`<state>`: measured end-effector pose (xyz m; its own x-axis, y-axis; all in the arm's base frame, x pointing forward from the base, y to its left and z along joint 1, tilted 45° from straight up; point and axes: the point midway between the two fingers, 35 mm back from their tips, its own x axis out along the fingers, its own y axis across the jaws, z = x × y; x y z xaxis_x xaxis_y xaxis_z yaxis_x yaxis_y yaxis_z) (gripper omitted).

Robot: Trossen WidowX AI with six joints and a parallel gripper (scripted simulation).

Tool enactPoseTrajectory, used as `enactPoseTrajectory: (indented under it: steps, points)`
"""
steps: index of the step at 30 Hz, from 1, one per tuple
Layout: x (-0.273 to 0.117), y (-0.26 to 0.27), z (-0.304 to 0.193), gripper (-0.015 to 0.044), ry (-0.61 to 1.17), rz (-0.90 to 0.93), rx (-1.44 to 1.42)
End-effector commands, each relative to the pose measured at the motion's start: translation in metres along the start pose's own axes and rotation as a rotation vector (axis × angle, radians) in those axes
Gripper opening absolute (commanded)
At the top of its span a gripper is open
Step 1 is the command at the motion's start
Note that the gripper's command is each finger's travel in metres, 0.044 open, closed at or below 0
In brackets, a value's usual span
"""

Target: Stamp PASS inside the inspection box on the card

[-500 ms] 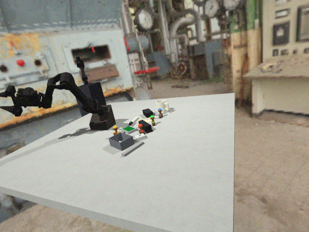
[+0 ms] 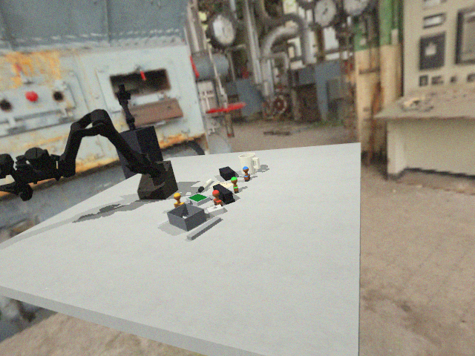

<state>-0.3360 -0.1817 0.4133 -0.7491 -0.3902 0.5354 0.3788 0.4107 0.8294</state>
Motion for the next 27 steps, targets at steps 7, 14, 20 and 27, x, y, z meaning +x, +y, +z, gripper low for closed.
enactPoseTrajectory:
  steps: [7,14,20,27]
  points:
    - [-0.003,-0.030,-0.106,0.0218,0.205,-0.144,-0.026]
    - [-0.026,-0.041,-0.190,0.0218,0.388,-0.228,-0.066]
    - [-0.060,-0.041,-0.260,0.0218,0.562,-0.279,-0.112]
    - [-0.116,-0.031,-0.333,0.0218,0.781,-0.309,-0.177]
